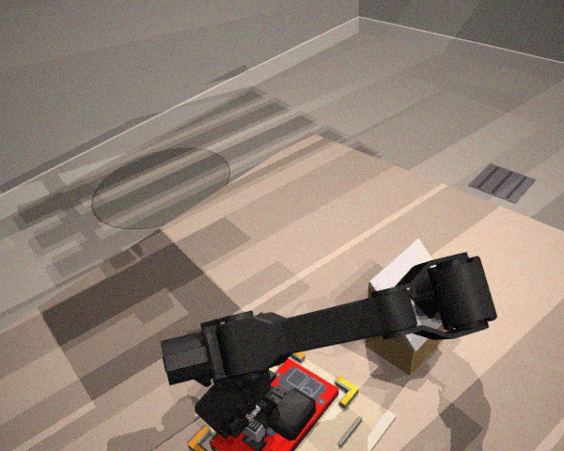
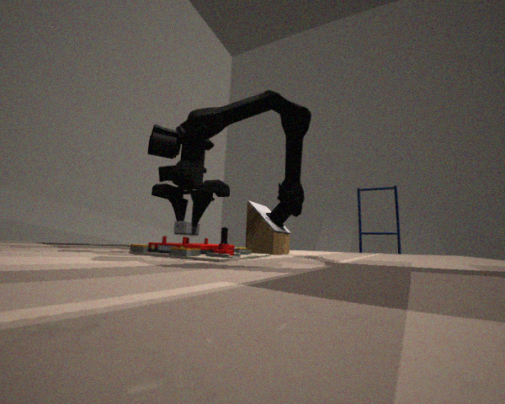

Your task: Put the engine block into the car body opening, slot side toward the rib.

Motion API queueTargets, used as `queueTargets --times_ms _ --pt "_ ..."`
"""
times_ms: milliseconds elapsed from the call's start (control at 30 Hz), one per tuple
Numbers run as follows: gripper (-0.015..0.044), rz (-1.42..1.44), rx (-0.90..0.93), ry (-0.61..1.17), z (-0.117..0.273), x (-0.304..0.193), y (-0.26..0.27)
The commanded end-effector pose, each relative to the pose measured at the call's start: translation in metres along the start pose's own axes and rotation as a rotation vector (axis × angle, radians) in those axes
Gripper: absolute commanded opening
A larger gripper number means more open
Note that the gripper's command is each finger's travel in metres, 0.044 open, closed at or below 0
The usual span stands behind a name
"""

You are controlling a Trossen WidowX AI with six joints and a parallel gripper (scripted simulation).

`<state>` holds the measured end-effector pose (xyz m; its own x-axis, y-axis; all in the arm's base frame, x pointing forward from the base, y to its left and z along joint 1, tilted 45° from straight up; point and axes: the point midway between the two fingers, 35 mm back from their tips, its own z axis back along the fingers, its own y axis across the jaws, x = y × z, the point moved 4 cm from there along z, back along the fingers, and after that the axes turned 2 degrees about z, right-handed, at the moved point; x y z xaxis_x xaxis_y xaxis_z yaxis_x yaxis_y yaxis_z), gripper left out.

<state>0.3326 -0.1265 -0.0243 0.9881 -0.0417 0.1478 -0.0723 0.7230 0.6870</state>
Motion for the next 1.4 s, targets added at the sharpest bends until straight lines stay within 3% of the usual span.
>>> queueTargets --times_ms 0,433,800,1367 --pt "0.0159 0.005 -0.003 0.001 -0.0002 -0.0001 -0.0008" --pt "0.0159 -0.144 -0.003 0.001 -0.0014 -0.0001 -0.0009" --pt "0.0159 0.041 -0.003 0.001 -0.0033 0.0 -0.0009" --pt "0.0159 -0.05 -0.003 0.001 -0.007 0.0 -0.0008"
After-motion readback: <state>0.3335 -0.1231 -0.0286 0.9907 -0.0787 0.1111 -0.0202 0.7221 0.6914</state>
